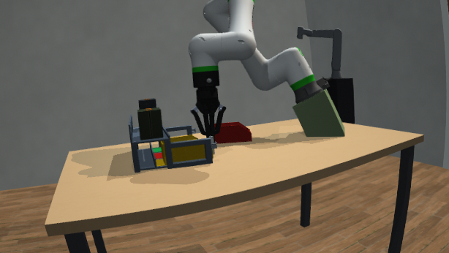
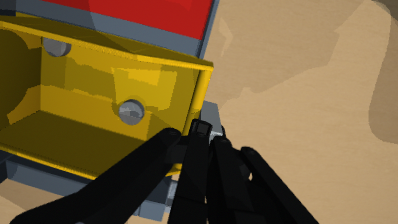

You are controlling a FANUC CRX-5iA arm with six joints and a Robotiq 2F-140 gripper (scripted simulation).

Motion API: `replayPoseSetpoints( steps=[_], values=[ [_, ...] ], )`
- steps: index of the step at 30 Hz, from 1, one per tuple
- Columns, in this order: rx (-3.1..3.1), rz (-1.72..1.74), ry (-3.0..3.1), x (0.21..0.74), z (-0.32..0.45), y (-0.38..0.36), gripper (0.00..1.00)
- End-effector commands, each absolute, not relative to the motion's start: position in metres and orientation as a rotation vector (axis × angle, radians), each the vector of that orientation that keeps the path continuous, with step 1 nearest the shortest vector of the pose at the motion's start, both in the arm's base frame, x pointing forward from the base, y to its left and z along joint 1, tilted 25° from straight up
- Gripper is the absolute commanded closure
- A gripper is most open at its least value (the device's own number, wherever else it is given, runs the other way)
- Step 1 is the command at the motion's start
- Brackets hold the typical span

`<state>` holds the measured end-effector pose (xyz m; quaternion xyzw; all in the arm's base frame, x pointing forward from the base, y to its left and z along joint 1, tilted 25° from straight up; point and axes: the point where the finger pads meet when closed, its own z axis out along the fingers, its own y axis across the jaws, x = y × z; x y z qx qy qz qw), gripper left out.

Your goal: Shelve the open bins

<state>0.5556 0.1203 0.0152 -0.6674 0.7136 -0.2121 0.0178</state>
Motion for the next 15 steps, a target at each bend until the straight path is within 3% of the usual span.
replayPoseSetpoints(
  steps=[1,15],
  values=[
    [-2.073,-0.659,2.217,0.5564,0.0156,0.1204,1.00],
    [-2.073,-0.659,2.217,0.5646,0.0184,0.1203,1.00]
  ],
)
